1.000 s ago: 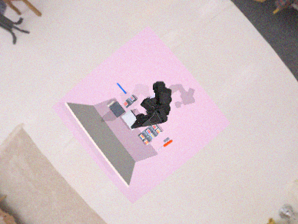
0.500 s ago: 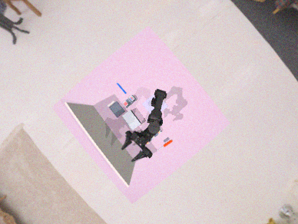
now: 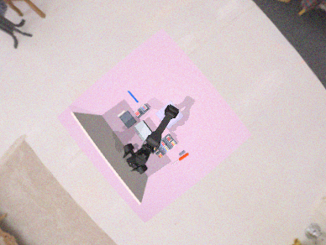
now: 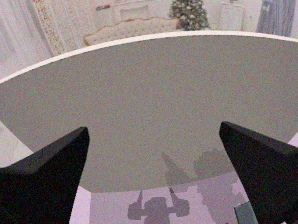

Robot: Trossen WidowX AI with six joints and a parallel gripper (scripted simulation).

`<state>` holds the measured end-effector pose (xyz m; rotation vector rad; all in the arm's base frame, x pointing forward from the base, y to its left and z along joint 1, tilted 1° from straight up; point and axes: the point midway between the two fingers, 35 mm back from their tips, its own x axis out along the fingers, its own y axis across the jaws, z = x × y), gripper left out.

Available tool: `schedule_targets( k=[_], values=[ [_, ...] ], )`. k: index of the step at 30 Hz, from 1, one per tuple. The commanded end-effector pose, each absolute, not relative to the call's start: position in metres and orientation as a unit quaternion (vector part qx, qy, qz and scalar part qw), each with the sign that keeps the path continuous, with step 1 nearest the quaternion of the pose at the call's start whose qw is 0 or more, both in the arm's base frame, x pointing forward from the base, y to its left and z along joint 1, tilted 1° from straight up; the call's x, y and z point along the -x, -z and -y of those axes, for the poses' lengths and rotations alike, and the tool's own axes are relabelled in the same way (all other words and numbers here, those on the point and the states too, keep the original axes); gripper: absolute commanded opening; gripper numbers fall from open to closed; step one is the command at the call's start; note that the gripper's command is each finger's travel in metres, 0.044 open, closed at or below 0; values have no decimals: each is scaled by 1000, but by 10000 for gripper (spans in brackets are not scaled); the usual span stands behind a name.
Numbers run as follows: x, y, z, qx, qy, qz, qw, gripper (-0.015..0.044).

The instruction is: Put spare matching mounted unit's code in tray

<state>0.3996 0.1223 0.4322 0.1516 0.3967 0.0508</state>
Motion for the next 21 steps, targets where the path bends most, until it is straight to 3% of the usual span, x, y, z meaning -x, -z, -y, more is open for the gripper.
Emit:
schedule_targets(
  k=[1, 12, 21],
  values=[
    [-410, -372, -99, -20, -12, -313, 950, 440],
    [-368, -235, -20, 17, -20, -642, 766, 440],
    [-363, -230, -16, 14, -24, -660, 751, 440]
  ],
)
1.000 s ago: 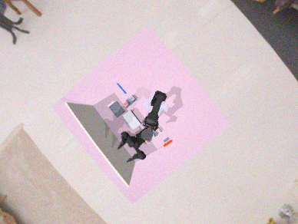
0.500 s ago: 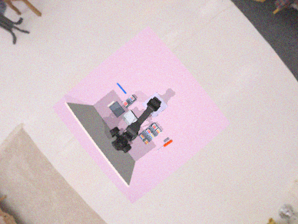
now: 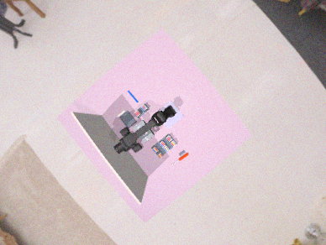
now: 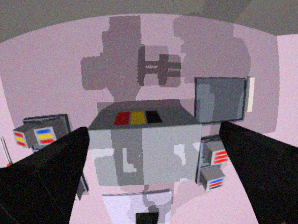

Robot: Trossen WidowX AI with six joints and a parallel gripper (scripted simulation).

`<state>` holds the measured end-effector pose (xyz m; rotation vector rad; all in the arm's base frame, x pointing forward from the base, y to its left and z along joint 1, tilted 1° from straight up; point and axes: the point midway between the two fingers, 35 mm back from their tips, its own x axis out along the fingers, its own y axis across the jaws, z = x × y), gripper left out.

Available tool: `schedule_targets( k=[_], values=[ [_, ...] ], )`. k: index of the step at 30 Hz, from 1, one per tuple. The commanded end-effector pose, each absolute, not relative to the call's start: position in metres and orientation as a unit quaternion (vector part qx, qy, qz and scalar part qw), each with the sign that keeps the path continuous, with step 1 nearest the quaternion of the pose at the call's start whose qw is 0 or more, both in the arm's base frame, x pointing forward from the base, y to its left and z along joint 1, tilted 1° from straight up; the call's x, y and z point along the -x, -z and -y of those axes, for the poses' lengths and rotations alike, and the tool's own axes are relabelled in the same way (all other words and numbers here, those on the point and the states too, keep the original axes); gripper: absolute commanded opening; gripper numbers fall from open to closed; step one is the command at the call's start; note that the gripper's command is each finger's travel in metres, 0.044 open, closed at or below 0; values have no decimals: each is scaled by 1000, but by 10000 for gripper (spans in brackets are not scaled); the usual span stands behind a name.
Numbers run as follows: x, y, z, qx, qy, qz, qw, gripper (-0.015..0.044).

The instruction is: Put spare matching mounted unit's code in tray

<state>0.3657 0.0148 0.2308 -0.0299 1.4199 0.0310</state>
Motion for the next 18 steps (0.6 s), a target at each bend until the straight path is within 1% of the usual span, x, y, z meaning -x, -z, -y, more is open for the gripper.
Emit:
schedule_targets(
  k=[1, 15, 18],
  values=[
    [-363, -230, -16, 14, -24, -660, 751, 440],
    [-363, -230, -16, 14, -24, -660, 751, 440],
    [-355, -227, -42, 54, -65, -660, 746, 440]
  ],
)
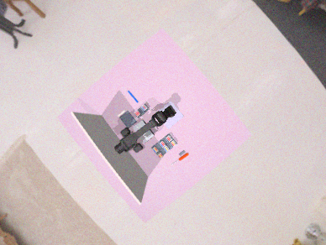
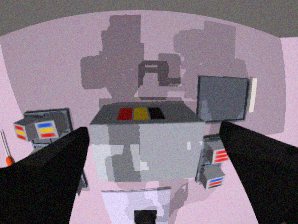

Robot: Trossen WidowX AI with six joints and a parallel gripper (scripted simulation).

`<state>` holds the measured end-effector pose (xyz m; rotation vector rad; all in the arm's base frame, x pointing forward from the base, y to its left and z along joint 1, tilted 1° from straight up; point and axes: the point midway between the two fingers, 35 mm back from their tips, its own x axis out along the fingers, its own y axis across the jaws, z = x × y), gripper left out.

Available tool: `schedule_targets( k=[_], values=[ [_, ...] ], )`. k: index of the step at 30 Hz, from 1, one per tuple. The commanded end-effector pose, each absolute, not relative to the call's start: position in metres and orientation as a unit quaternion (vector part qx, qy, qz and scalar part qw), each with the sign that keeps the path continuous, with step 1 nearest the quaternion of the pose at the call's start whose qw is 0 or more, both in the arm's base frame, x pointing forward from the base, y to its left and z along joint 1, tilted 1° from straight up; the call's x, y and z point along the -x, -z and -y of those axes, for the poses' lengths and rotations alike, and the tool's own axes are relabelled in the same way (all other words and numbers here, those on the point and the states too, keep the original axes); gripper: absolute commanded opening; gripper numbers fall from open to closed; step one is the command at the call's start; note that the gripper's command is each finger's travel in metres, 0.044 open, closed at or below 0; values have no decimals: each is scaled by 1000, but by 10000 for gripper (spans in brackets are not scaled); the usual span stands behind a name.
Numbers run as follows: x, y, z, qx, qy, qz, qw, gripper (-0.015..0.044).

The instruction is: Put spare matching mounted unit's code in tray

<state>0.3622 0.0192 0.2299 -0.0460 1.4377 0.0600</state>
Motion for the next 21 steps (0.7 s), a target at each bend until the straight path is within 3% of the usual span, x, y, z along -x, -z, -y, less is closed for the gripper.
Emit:
schedule_targets(
  k=[1, 11, 18, 21],
  values=[
    [-348, -224, -59, 80, -93, -659, 742, 440],
    [-242, -196, -188, 338, -355, -593, 639, 440],
    [-147, -172, -228, 489, -503, -494, 514, 440],
    [-138, -170, -230, 502, -516, -482, 500, 440]
  ],
)
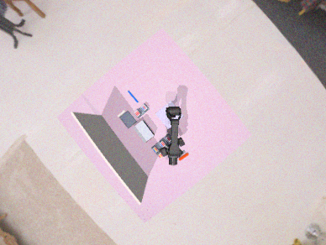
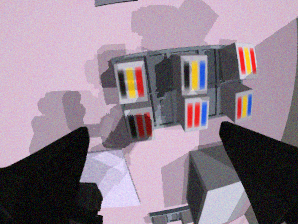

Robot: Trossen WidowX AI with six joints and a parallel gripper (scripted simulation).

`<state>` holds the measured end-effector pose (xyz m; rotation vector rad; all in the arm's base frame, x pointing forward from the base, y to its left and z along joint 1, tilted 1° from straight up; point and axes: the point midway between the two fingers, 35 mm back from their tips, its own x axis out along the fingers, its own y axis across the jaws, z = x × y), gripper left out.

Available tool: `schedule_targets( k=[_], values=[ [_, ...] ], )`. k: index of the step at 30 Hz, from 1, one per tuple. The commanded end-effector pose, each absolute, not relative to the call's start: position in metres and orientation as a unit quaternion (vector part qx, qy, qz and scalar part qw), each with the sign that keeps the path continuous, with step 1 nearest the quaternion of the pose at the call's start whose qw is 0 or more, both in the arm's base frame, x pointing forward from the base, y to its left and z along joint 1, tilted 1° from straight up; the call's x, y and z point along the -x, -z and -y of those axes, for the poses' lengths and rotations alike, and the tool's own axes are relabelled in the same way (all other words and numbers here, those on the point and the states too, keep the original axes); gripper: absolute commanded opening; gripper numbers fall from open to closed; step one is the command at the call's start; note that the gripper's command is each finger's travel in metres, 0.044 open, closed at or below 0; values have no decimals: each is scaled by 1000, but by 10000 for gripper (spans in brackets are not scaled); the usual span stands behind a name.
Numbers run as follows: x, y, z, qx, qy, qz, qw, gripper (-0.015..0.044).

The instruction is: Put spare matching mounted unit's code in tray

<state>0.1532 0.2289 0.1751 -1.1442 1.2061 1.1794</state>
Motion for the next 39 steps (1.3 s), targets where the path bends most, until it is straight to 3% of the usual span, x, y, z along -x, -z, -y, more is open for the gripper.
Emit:
schedule_targets(
  k=[1, 4, 10, 39],
  values=[
    [-138, -170, -230, 502, -516, -482, 500, 440],
    [-138, -170, -230, 502, -516, -482, 500, 440],
    [-137, -133, -244, 502, -516, -482, 500, 300],
    [-138, -100, -248, 501, -516, -482, 500, 300]
  ],
)
